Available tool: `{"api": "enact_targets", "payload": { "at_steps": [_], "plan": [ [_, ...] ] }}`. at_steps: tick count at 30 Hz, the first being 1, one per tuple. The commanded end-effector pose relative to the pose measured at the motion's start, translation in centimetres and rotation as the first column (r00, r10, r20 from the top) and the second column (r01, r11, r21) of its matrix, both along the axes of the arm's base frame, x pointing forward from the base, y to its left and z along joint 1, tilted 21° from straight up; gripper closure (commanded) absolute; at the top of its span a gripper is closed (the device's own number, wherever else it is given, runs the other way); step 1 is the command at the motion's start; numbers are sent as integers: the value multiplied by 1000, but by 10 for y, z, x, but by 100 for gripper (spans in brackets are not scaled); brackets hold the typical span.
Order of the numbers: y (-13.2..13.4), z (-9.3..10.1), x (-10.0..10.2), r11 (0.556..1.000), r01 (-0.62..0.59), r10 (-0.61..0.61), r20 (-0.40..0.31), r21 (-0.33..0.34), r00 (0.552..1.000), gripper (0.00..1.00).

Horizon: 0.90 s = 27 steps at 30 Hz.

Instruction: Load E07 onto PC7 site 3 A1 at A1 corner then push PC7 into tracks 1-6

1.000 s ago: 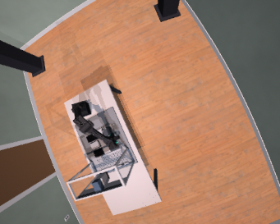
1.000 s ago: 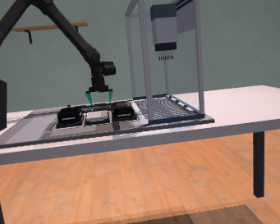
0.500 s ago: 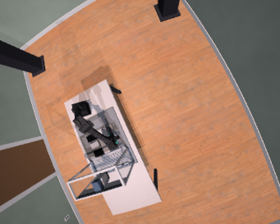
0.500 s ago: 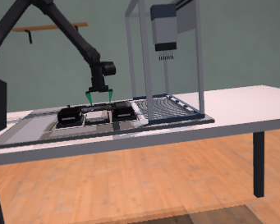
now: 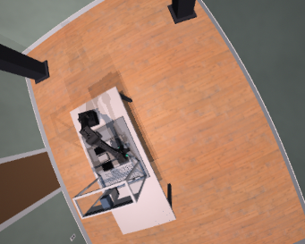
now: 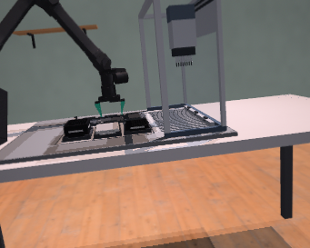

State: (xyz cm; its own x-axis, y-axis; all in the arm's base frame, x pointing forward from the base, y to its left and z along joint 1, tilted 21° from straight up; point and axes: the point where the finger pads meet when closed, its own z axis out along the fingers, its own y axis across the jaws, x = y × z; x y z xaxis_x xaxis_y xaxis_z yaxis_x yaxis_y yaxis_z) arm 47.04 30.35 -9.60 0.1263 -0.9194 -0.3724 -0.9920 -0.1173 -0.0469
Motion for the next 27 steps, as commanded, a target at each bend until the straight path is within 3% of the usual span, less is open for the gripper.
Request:
{"api": "enact_targets", "payload": {
  "at_steps": [1,12,13,15,21,23,27],
  "plan": [
    [14,9,10,1000,-30,30,20,-5,999,0],
    [24,21,10,1000,-10,10,24,4,1000,0],
    [22,34,9,1000,-10,10,33,10,999,0],
    [-1,35,10,1000,10,-10,20,1,1000,0],
    [-3,55,15,1000,0,0,36,8,999,0],
    [-9,53,9,1000,0,0,17,-1,1000,0],
    [-16,72,8,1000,0,0,22,1,1000,0]
  ]
}}
